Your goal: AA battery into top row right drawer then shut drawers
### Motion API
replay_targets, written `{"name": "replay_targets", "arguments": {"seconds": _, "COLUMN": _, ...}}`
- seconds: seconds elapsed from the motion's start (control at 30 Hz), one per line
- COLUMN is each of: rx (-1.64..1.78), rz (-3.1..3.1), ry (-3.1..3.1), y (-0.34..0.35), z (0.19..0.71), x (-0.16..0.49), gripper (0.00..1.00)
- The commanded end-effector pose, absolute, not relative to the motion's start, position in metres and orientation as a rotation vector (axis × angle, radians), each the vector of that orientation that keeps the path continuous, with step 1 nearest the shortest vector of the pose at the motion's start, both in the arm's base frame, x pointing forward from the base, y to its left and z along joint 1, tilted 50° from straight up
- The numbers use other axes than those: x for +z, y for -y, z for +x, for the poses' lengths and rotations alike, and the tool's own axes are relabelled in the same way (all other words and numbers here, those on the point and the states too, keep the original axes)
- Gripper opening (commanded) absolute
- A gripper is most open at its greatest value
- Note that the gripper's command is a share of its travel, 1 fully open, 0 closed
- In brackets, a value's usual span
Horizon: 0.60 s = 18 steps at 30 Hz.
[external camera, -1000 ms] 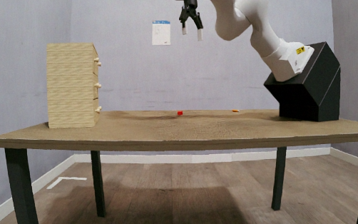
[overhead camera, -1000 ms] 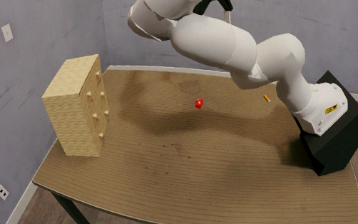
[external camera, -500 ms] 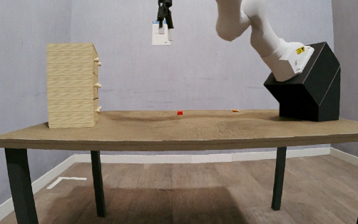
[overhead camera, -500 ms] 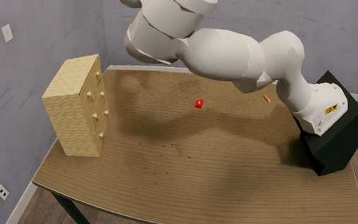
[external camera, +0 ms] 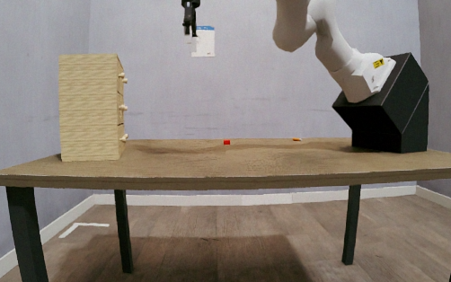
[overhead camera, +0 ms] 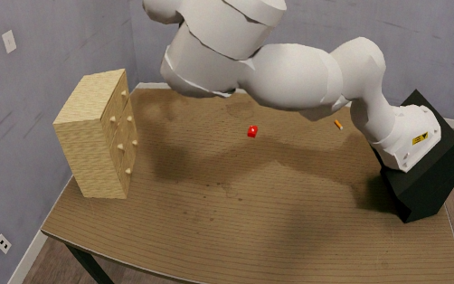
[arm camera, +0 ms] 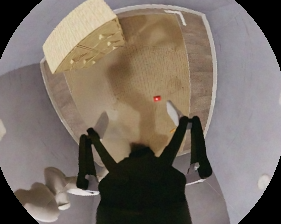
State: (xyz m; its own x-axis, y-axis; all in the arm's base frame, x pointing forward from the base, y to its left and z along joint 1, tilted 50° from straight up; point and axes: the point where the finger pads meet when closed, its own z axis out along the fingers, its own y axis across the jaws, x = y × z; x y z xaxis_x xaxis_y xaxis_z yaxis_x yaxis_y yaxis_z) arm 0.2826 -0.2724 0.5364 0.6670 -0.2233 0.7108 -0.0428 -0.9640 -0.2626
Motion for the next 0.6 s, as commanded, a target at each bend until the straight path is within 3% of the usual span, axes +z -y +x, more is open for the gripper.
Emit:
{"name": "replay_targets", "arguments": {"seconds": 0.0, "rx": -1.203, "rz": -2.672, "ry": -0.173, "y": 0.2718, "z": 0.2876, "x": 0.5418, "gripper": 1.0}}
{"name": "replay_targets", "arguments": {"seconds": 0.57, "rx": -1.213, "rz": -2.681, "ry": -0.14, "y": 0.2661, "z": 0.2941, "x": 0.5476, "gripper": 1.0}}
